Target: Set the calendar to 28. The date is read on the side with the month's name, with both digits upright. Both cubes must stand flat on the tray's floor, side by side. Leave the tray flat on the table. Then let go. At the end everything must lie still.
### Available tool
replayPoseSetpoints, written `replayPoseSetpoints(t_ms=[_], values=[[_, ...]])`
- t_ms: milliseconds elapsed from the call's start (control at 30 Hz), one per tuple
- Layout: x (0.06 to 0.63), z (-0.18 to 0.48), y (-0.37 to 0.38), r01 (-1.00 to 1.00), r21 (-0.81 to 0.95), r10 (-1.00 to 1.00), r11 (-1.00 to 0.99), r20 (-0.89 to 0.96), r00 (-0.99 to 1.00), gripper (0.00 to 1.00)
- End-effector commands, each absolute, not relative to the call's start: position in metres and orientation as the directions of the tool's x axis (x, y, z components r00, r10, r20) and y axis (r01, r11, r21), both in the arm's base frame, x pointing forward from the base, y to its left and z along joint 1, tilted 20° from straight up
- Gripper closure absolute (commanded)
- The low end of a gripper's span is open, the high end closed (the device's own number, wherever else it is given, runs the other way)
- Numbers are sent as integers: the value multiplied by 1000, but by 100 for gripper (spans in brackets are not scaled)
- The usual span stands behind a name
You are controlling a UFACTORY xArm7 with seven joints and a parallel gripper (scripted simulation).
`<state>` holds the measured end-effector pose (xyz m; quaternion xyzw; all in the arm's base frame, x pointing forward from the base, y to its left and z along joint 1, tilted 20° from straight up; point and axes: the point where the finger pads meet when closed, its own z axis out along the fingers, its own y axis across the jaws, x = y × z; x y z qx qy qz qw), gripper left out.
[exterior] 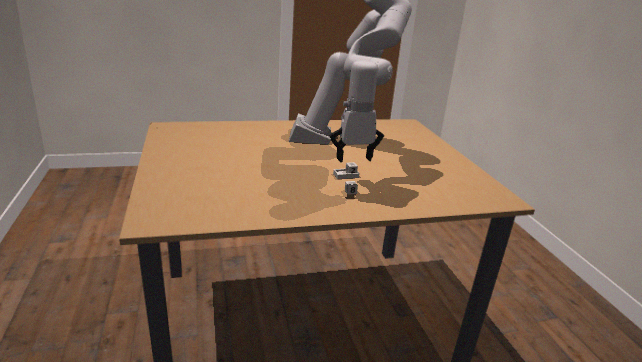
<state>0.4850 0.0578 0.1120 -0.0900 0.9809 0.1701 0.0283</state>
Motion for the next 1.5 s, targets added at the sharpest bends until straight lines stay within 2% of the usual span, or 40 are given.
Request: replayPoseSetpoints(t_ms=[0,433,833,933,1167,1400,1467], values=[[486,114,57,-186,328,-165,926,-90,-982,0],[487,114,57,-229,323,-206,918,-104,-973,0],[494,115,58,-589,256,-548,766,-219,-807,0],[494,115,58,-590,256,-549,766,-219,-807,0],[498,115,58,-806,178,-755,564,-284,-591,0],[503,116,59,-930,100,-874,354,-318,-367,0],[503,116,59,-930,100,-874,354,-318,-367,0]])
